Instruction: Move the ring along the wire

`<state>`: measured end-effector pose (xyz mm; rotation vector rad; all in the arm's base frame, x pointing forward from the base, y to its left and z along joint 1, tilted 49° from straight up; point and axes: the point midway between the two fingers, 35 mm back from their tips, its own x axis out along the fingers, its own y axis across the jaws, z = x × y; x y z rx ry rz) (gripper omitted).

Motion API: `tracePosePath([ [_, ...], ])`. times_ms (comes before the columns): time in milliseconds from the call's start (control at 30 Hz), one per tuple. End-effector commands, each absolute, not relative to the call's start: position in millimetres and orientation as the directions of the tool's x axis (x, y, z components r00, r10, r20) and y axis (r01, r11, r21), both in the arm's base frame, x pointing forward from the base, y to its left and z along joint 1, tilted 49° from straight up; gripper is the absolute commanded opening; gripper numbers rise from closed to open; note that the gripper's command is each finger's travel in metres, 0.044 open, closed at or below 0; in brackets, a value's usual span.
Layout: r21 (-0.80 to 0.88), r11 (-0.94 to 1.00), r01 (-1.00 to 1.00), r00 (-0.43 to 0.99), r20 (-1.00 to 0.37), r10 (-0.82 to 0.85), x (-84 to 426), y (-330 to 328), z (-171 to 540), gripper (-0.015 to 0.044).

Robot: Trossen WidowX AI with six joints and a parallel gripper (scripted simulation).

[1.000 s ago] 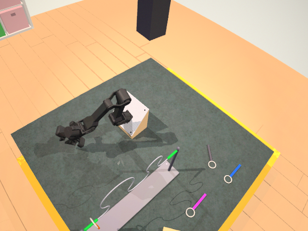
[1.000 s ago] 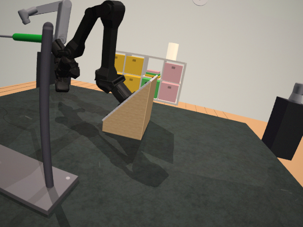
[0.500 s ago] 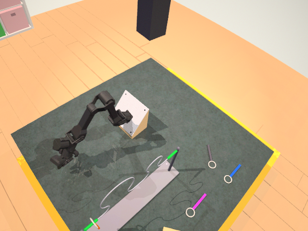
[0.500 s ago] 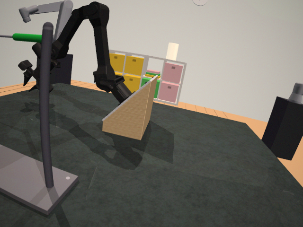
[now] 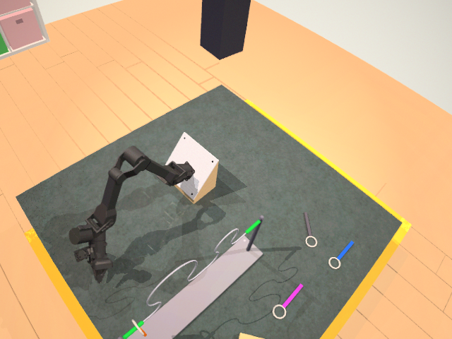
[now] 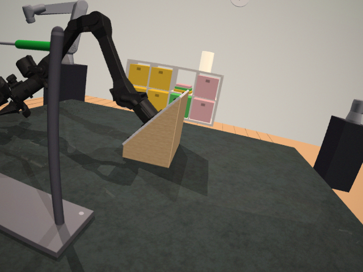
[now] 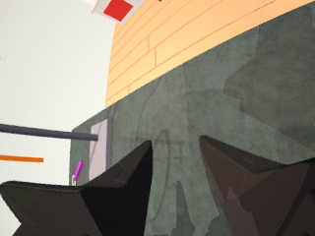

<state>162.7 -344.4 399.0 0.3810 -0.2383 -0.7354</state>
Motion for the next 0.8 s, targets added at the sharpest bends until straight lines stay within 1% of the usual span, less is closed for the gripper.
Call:
tracePosePath([
  [0,0.047,0.875,0.482,0.87,0.087,-0.485,215.5,-337.2,413.2,0.016],
  [133,-0.197,0.919,0.342,0.94,0.08,-0.333,247.1,-330.4,415.1,0.016],
  [233,-0.373,0.9,0.224,0.975,0.073,-0.212,268.6,-323.8,415.2,0.016],
  [333,-0.537,0.837,0.109,0.994,0.065,-0.088,288.8,-315.9,414.0,0.016],
  [467,-0.725,0.689,-0.016,0.996,0.052,0.078,313.5,-303.7,410.4,0.016],
  [533,-0.777,0.628,-0.046,0.99,0.048,0.132,321.0,-299.5,408.8,0.016],
  [767,-0.783,0.62,-0.05,0.989,0.047,0.139,321.9,-298.9,408.6,0.016],
])
